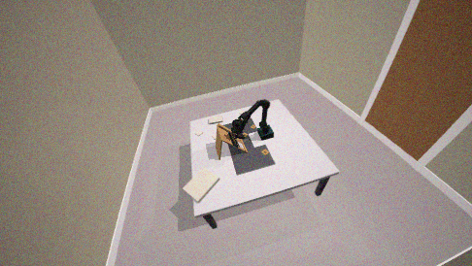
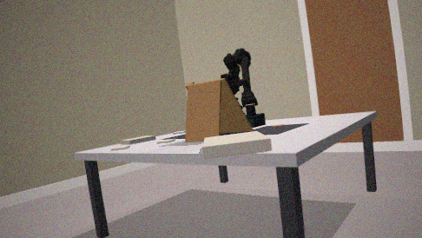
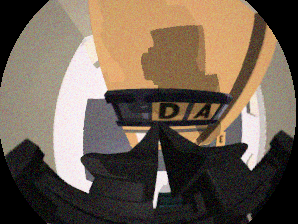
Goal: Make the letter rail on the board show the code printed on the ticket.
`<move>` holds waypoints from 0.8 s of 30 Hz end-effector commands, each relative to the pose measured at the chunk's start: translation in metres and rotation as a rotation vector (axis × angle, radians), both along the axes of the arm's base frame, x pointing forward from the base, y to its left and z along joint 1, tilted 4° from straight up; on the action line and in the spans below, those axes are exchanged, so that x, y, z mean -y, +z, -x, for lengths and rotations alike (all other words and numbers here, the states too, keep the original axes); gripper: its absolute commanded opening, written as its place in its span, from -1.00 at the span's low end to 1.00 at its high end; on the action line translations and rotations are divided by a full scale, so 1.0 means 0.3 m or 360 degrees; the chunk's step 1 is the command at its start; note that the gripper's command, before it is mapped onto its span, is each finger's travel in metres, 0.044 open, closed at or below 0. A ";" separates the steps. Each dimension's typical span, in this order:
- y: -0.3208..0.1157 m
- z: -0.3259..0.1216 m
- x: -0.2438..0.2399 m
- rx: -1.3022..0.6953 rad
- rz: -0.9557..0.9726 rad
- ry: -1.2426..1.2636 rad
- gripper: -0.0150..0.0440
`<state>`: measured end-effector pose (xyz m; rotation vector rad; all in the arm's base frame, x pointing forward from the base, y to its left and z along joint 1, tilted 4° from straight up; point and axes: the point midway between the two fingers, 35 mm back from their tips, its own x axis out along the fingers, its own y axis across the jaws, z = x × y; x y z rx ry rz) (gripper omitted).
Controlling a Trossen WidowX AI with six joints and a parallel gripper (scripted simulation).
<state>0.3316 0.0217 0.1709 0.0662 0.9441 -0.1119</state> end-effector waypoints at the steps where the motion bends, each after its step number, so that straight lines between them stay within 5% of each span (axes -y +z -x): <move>1: -0.003 -0.016 -0.020 -0.0219 -0.0034 -0.0006 -0.49; 6: 0.006 -0.027 -0.043 -0.0495 -0.0070 -0.0023 -0.49; 24: -0.004 -0.042 -0.039 -0.0505 -0.0071 -0.0024 -0.49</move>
